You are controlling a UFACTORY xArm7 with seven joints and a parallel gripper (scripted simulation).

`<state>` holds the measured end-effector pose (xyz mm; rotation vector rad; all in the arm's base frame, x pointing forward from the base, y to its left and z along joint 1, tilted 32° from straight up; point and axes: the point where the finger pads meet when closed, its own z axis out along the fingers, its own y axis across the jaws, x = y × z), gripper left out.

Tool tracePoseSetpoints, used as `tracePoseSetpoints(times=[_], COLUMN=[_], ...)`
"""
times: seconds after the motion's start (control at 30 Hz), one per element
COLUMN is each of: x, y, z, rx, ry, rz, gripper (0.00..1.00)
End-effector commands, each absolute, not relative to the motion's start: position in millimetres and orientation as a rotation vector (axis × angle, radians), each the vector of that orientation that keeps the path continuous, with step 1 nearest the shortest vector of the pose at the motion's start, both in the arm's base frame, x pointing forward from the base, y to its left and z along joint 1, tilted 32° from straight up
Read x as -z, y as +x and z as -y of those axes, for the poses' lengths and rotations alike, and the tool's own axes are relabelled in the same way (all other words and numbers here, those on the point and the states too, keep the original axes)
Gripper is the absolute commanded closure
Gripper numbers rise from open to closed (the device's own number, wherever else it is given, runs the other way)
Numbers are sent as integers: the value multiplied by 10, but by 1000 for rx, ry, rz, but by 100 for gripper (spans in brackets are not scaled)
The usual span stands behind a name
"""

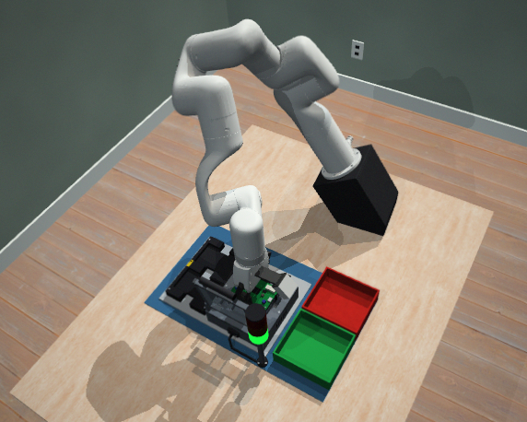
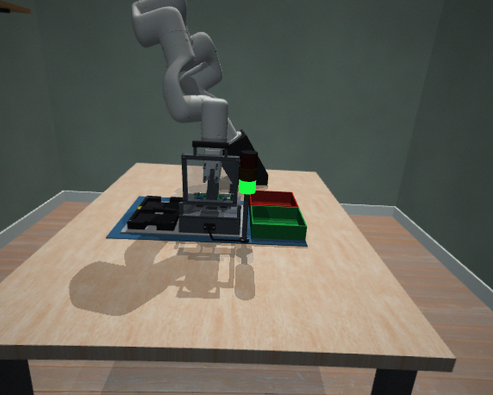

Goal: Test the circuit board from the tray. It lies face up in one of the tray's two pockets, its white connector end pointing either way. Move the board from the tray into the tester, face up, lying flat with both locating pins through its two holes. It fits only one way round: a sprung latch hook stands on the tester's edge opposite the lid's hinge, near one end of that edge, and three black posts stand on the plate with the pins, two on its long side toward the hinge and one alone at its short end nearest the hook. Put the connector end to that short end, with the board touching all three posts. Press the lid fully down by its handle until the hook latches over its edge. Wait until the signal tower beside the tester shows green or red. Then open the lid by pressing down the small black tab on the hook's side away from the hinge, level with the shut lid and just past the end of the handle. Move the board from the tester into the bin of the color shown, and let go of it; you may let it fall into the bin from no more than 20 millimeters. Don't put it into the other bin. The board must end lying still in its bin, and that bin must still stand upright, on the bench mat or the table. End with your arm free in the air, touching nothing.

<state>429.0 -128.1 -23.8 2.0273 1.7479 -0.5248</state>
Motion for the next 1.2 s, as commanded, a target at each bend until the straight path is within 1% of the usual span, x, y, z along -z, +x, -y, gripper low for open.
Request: tracePoseSetpoints(times=[0.0, 1.17], x=[218, 159], y=[4305, 4305], z=[1261, 1223], rx=[520, 520], ry=[2025, 2025], rz=[-1749, -1749], gripper=[21, 21])
